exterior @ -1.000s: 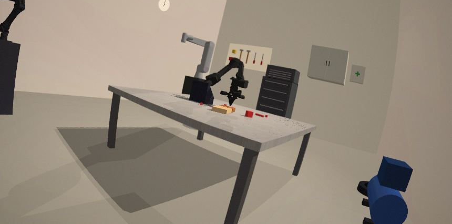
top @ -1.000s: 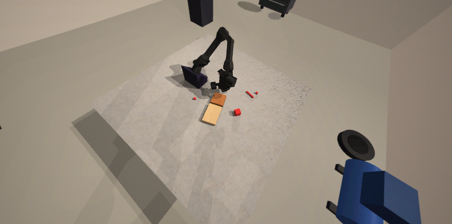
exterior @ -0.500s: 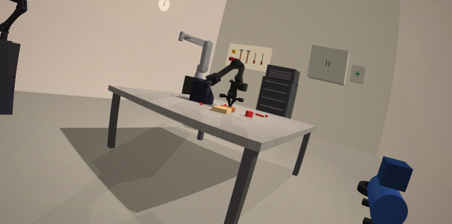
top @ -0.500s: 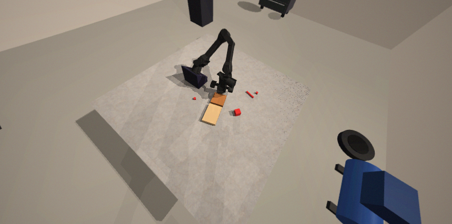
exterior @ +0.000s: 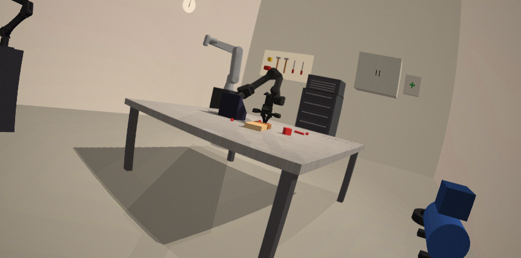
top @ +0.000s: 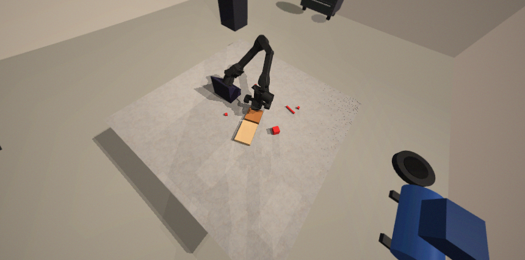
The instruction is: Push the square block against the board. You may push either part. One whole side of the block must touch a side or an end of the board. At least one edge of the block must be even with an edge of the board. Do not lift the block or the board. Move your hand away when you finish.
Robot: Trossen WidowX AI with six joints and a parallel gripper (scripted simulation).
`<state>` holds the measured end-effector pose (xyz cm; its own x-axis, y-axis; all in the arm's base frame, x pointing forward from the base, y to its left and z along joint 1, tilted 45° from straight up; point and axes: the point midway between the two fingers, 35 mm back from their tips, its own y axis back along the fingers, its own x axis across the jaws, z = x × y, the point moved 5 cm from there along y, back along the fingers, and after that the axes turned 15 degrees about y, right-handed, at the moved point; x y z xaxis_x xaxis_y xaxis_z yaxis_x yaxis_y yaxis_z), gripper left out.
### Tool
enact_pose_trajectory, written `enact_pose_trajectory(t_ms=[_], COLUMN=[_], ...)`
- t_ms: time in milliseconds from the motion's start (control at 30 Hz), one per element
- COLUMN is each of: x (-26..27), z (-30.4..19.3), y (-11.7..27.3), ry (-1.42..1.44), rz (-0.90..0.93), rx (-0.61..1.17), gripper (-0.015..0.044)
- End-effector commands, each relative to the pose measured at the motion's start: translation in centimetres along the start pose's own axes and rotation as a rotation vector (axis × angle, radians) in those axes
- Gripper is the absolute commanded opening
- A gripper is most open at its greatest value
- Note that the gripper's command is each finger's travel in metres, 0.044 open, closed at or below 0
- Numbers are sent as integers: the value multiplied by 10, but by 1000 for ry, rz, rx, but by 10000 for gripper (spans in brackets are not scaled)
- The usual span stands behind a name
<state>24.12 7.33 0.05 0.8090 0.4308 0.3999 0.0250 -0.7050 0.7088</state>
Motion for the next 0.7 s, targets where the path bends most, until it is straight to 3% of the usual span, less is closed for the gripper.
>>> enact_pose_trajectory(t_ms=[0,667], x=[0,-3], z=[7,24], y=[1,1], ry=[1,1], rz=[2,0], rx=[-2,-4], gripper=[0,0])
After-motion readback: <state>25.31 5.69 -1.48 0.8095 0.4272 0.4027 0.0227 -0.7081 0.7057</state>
